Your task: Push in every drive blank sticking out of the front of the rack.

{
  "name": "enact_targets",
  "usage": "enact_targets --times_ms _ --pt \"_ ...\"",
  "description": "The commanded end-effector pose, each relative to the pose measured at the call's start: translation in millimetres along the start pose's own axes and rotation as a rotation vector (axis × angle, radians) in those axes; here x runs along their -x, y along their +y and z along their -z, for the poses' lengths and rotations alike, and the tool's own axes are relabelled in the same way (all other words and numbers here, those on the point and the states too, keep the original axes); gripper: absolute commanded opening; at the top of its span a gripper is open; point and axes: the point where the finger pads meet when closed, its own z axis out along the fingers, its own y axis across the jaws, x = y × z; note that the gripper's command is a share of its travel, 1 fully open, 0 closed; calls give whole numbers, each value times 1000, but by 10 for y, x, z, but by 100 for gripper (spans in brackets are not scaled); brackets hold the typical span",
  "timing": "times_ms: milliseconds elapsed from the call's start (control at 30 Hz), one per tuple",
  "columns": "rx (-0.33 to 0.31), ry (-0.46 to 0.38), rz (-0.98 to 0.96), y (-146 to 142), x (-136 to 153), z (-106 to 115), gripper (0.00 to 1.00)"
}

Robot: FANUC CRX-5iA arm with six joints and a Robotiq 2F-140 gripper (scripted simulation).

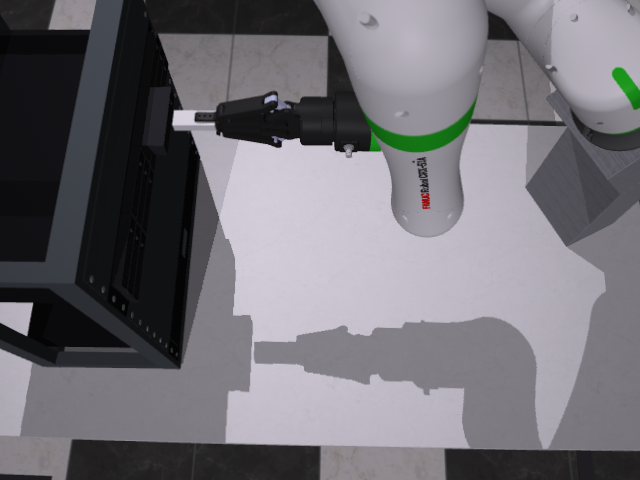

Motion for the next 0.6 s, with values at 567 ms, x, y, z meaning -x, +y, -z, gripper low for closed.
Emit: enact_targets --times_ms 567 --pt "-1 0 0 -7 -1 -59 10"
